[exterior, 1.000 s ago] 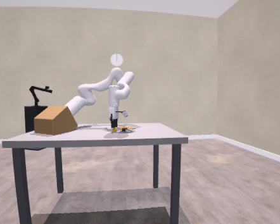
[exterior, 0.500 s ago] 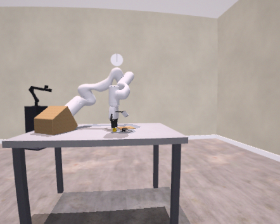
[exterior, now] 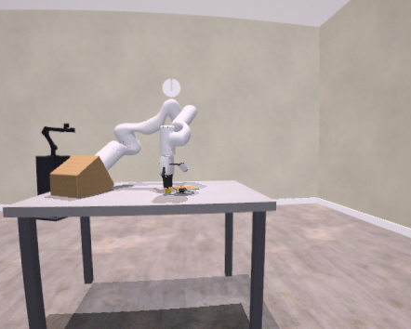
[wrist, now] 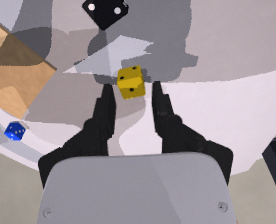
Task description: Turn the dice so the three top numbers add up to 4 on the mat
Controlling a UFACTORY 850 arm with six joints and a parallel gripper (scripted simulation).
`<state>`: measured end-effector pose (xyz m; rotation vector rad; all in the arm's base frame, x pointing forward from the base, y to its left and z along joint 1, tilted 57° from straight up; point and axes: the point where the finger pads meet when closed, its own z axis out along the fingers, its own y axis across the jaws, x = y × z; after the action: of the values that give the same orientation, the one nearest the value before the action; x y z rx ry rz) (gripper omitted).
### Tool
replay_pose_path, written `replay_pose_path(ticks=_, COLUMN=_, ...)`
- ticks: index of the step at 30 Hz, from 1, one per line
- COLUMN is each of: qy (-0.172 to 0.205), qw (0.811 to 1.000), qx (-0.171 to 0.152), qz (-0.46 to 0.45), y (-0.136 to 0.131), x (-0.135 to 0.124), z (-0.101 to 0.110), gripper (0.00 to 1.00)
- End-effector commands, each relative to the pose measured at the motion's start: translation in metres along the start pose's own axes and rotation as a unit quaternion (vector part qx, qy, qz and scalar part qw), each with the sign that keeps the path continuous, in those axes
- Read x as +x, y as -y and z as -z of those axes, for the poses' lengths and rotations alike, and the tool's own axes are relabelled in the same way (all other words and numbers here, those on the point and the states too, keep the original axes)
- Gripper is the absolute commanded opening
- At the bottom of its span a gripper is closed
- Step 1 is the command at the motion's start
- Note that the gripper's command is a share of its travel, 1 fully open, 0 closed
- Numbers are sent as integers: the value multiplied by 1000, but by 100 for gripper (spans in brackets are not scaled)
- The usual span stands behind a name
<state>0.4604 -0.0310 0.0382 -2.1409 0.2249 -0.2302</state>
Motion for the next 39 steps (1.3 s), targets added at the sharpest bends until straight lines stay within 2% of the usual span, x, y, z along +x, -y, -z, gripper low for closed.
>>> replay_pose_path(ticks=1, qy=-1, qw=1000, qx=0, qz=0, y=0, x=1, z=1, gripper=42)
replay_pose_path(ticks=29, qy=-1, qw=1000, qx=0, qz=0, y=0, x=1, z=-1, gripper=42)
replay_pose_path(ticks=39, qy=-1, qw=1000, qx=0, qz=0, y=0, x=1, z=-16, gripper=42)
